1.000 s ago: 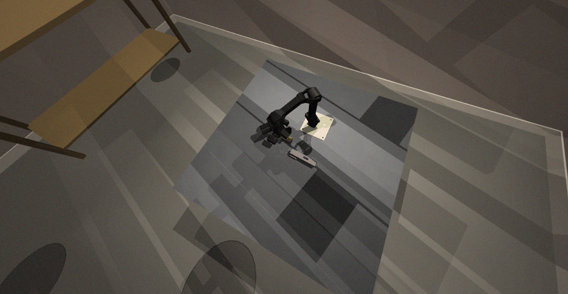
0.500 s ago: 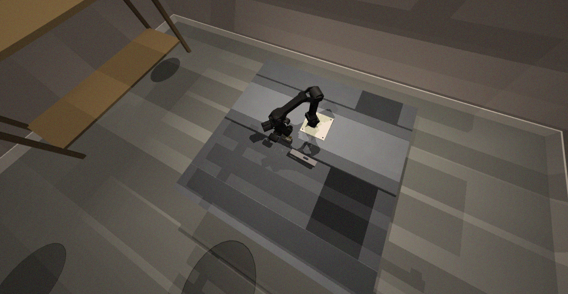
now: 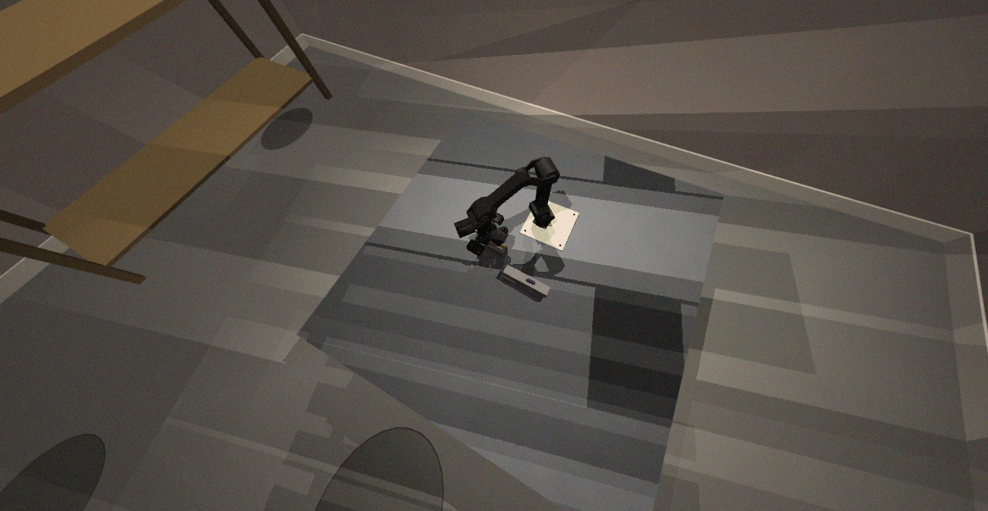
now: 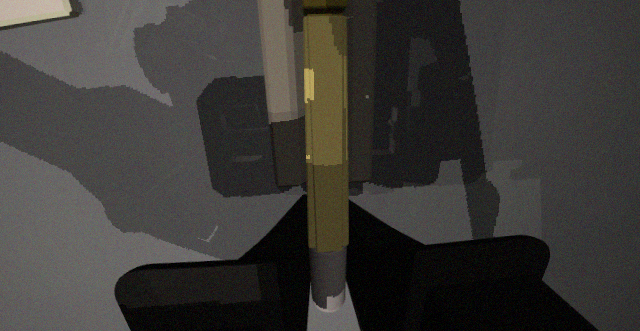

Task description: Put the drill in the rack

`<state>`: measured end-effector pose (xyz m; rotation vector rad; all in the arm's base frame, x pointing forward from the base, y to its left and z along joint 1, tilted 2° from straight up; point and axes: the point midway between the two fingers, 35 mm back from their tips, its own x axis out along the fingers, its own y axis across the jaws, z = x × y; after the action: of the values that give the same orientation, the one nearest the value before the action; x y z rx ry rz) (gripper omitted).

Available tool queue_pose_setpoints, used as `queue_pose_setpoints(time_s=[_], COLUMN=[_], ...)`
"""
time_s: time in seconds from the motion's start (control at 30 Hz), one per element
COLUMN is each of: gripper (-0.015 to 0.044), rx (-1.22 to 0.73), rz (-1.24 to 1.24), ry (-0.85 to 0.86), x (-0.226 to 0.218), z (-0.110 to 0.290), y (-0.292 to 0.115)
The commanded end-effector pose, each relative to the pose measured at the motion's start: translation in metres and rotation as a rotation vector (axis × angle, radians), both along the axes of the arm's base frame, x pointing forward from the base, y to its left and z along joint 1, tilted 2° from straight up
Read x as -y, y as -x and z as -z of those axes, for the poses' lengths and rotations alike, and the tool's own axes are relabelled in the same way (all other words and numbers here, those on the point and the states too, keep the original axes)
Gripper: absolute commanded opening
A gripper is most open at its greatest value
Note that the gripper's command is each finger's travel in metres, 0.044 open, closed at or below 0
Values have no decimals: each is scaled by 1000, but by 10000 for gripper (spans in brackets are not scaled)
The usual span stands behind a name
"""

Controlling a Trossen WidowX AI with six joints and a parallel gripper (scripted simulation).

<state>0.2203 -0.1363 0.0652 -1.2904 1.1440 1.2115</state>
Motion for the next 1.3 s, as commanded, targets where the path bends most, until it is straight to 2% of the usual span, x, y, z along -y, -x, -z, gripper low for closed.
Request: queue_pose_setpoints(time_s=[0.0,0.5,1.07,1.27], gripper=[0,0,440,440], rx=[2,2,2,2], rz=[-5,-5,-3,-5], ry=[-5,-5,-1,-5], x=[0,-1,0,-1], z=[5,24,17,-12], y=[0,-2,-2,2])
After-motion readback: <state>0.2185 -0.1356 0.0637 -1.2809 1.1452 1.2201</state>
